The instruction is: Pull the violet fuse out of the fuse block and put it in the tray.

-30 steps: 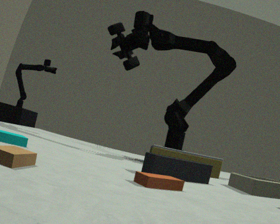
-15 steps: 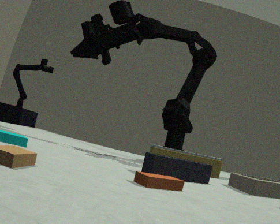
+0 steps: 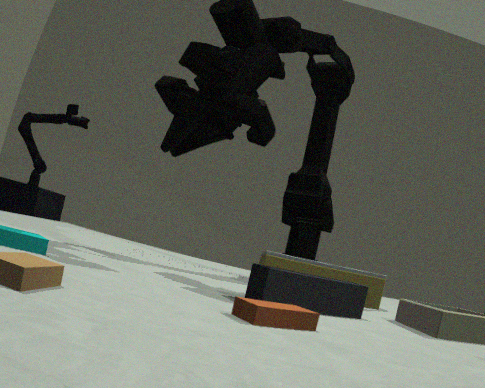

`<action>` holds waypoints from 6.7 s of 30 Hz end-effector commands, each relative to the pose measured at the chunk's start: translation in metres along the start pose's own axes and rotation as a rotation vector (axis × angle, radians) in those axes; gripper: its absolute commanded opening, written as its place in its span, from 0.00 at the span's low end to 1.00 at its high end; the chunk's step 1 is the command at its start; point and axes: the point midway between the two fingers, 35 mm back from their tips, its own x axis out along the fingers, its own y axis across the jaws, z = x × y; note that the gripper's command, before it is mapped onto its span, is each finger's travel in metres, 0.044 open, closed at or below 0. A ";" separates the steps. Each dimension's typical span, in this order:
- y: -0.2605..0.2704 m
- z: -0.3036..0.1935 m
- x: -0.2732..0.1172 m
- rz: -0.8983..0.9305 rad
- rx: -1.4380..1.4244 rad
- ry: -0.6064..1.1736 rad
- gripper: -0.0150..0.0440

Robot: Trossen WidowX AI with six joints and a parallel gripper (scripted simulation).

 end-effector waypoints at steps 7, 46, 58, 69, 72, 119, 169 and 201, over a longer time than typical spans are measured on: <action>0.141 -0.049 -0.001 0.343 -0.705 0.208 0.38; 0.190 -0.081 0.017 0.447 -0.928 0.272 0.38; 0.191 -0.082 0.020 0.447 -0.928 0.272 0.38; 0.192 -0.084 0.024 0.447 -0.928 0.272 0.38; 0.193 -0.085 0.026 0.447 -0.928 0.272 0.38; 0.190 -0.081 0.019 0.443 -0.927 0.272 0.25; 0.184 -0.071 -0.003 0.447 -0.928 0.272 0.25; 0.232 -0.075 -0.048 0.452 -0.927 0.270 0.25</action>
